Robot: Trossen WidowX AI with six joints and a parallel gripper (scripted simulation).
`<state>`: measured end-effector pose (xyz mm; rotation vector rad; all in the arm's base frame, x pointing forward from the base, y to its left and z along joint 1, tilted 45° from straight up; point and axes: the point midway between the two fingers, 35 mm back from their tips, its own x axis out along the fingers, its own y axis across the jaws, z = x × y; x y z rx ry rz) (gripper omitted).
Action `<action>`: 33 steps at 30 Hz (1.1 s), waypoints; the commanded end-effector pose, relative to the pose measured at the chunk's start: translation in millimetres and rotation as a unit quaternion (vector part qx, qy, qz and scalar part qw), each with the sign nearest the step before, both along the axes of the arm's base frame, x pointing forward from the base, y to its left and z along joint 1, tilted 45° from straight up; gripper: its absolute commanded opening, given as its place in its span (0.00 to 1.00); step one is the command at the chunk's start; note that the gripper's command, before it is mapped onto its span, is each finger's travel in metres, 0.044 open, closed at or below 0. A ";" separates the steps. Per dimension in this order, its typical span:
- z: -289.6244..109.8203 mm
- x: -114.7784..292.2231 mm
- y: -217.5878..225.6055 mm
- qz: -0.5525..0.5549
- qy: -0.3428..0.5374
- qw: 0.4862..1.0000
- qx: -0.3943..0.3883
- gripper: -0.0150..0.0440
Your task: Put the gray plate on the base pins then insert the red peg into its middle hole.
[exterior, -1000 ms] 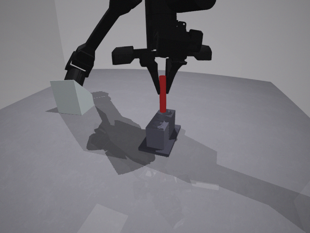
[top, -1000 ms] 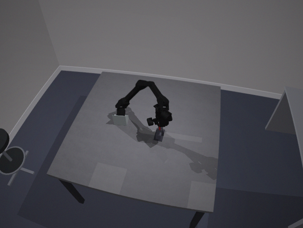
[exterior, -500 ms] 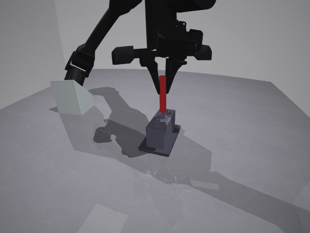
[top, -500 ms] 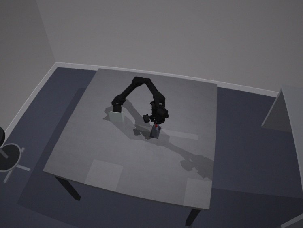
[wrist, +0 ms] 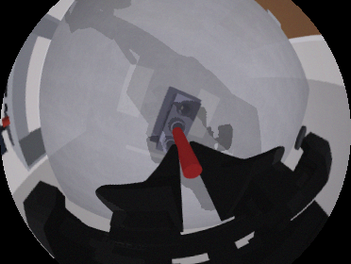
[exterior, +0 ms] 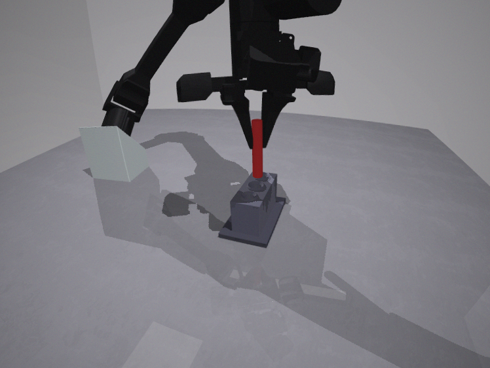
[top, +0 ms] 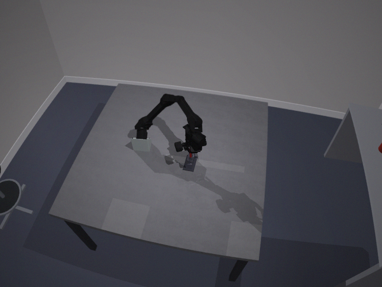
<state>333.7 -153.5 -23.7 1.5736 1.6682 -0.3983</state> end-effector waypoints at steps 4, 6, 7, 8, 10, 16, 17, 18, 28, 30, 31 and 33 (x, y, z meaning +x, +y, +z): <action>-0.8 -1.7 -0.5 0.000 0.000 1.000 0.000 0.25; -1.0 -2.1 -0.8 0.000 0.000 1.000 0.000 0.25; -1.1 -2.2 -0.8 0.000 0.000 1.000 0.000 0.25; -1.0 -2.4 -0.7 0.000 0.000 1.000 0.000 0.25; -0.9 -2.6 -0.5 0.000 0.000 1.000 0.000 0.25; -4.6 -2.0 2.8 0.001 0.000 1.000 0.000 0.25; -5.8 -1.9 3.8 0.001 0.001 1.000 0.000 0.25; -7.0 -1.7 4.9 0.001 0.001 1.000 0.000 0.25; -15.1 -2.5 13.7 0.004 0.002 1.000 0.000 0.25; -14.8 -2.3 12.8 0.004 0.001 1.000 -0.001 0.25; -14.3 -2.1 11.9 0.004 0.000 1.000 -0.001 0.25; -13.4 -1.6 10.2 0.005 -0.001 1.000 -0.003 0.25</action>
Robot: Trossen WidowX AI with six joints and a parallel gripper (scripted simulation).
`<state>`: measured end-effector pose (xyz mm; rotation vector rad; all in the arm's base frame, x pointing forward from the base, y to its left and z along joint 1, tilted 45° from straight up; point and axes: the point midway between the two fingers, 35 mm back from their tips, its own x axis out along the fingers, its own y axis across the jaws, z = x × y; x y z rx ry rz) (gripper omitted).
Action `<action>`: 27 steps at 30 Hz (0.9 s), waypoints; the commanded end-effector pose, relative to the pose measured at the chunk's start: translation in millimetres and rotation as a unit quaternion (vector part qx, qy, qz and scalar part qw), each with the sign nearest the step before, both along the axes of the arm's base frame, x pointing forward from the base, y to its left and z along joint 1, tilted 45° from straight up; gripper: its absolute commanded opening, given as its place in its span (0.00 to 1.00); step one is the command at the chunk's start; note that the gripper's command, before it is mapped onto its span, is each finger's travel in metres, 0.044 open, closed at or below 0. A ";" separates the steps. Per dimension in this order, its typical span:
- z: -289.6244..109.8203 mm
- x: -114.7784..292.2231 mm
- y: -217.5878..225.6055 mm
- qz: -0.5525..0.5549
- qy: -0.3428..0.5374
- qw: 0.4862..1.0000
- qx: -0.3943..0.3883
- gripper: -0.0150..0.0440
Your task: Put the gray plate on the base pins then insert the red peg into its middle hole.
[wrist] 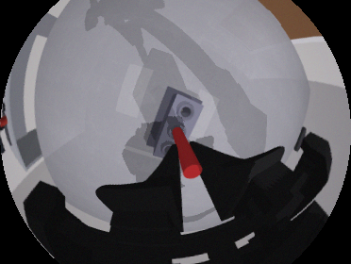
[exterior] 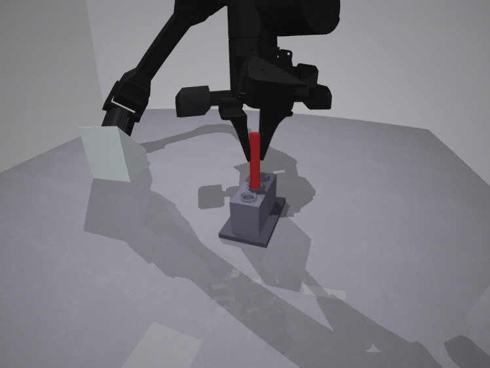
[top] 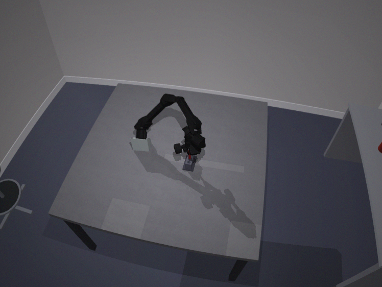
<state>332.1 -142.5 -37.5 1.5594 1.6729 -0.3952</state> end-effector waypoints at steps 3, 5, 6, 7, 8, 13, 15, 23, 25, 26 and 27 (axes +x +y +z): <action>0.4 0.0 -0.8 -0.001 0.000 1.000 0.000 0.25; 0.4 0.0 -0.8 -0.001 0.000 1.000 0.000 0.25; 0.4 0.0 -0.8 -0.001 0.000 1.000 0.000 0.25; 0.4 0.0 -0.8 -0.001 0.000 1.000 0.000 0.25; 0.4 0.0 -0.8 -0.001 0.000 1.000 0.000 0.25; -1.0 -0.1 -0.1 -0.001 0.000 1.000 0.000 0.25; -1.4 -0.1 -0.2 -0.001 0.000 1.000 0.000 0.25; -1.7 -1.2 -0.4 -0.001 0.000 1.000 0.000 0.25; -1.7 -1.3 -0.4 -0.001 0.000 1.000 0.000 0.25; -1.7 -1.3 -0.4 -0.001 0.000 1.000 0.000 0.25; -1.7 -1.4 -0.4 -0.001 0.000 1.000 0.000 0.25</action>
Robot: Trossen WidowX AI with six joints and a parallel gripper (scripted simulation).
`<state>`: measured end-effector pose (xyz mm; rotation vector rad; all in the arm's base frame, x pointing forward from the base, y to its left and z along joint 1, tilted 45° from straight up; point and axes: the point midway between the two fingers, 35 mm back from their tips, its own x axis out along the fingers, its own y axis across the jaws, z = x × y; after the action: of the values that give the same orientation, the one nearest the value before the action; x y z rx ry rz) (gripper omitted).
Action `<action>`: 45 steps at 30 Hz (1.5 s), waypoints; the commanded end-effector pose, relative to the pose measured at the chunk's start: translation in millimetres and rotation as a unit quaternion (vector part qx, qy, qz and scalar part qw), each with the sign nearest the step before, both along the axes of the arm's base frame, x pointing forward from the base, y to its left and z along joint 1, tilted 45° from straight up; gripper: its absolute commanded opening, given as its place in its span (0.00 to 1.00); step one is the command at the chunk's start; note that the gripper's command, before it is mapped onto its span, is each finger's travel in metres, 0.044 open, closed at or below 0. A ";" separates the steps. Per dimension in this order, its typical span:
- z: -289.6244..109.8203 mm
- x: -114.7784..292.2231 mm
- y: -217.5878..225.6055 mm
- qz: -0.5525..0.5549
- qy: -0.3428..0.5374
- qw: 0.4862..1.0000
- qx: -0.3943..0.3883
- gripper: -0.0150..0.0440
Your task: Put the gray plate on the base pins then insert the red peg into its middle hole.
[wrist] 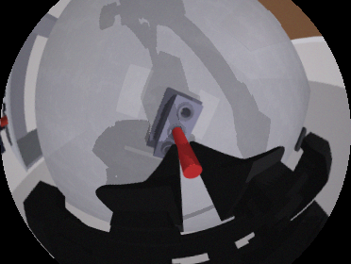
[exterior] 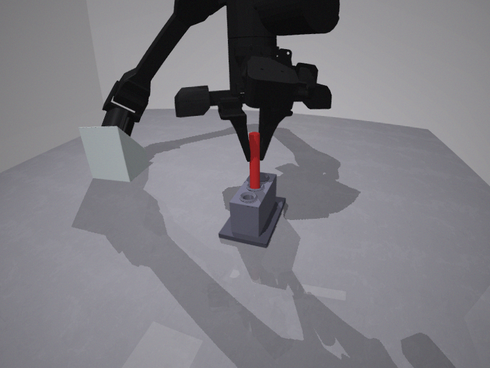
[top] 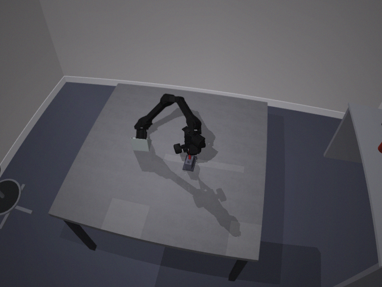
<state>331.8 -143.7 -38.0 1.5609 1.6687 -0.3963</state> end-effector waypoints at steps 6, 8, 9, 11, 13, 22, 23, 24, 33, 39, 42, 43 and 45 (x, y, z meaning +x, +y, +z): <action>-1.0 -1.3 1.1 0.001 0.001 1.000 0.001 0.25; -0.7 -1.3 1.7 0.001 0.001 1.000 0.001 0.25; -0.5 -1.3 2.0 0.001 0.001 1.000 0.001 0.25; -0.3 -1.2 2.6 0.001 0.001 1.000 0.001 0.25; -0.3 -1.0 3.0 0.001 0.001 1.000 0.001 0.25; -0.4 -0.4 2.1 0.002 0.000 1.000 0.000 0.25; -0.4 -0.4 2.1 0.002 0.000 1.000 0.000 0.25; -0.4 -0.4 2.1 0.002 0.000 1.000 0.000 0.25; -0.4 -0.4 2.1 0.002 0.000 1.000 0.000 0.51; -0.4 -0.4 2.1 0.002 0.000 1.000 0.000 0.51; -0.1 -0.4 1.8 0.002 0.000 1.000 0.000 0.51; 0.2 -0.5 1.4 0.001 0.001 1.000 0.001 0.51; 1.0 -0.5 0.5 0.001 0.002 1.000 0.002 0.51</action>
<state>331.1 -142.1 -37.9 1.5604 1.6710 -0.3953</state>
